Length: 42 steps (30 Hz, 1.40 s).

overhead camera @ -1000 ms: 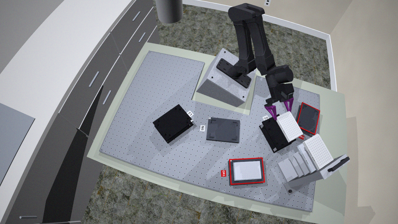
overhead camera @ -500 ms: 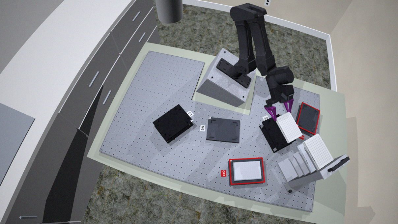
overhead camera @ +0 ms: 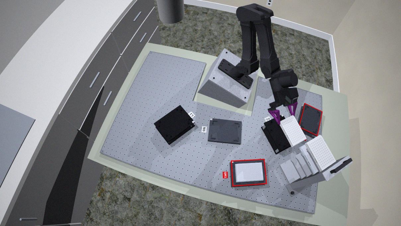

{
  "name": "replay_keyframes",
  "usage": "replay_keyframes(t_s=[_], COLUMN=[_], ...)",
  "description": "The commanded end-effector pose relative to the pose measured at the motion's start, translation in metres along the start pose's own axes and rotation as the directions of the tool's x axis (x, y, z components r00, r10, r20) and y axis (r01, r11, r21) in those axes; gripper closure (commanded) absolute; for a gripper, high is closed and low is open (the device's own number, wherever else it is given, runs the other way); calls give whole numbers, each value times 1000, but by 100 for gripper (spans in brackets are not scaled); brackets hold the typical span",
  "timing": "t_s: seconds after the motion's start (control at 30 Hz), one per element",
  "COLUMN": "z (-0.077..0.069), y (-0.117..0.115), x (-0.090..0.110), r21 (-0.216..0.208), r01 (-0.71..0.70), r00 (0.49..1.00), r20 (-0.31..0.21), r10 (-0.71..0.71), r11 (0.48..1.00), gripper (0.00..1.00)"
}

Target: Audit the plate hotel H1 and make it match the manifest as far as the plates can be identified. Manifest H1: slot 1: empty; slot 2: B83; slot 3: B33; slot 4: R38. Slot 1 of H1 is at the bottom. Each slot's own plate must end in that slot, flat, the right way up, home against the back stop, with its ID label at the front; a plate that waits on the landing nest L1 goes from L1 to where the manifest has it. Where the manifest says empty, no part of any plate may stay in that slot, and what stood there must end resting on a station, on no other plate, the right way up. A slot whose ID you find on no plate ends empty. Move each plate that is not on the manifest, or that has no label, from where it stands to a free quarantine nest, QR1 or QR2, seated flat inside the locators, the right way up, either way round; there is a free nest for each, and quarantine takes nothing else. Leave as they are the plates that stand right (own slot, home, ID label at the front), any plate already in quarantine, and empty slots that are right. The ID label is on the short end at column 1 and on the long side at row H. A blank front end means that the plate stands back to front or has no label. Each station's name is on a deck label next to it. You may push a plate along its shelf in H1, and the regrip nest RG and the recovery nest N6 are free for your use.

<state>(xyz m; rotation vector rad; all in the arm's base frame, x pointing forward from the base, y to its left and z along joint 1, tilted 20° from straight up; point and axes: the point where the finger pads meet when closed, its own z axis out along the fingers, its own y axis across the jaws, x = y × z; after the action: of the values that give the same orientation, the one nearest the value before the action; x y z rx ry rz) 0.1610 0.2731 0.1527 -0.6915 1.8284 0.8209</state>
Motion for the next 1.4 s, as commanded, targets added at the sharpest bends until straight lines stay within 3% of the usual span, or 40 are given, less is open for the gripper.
replay_keyframes(t_s=[0.0,1.37], z=[6,37], y=[5,4], x=[-29,-50], r21=[-12,-10], r01=[-3,-2], r00=[997,997], r20=[72,73], r10=[4,3], r11=[1000,1000], gripper=[14,14])
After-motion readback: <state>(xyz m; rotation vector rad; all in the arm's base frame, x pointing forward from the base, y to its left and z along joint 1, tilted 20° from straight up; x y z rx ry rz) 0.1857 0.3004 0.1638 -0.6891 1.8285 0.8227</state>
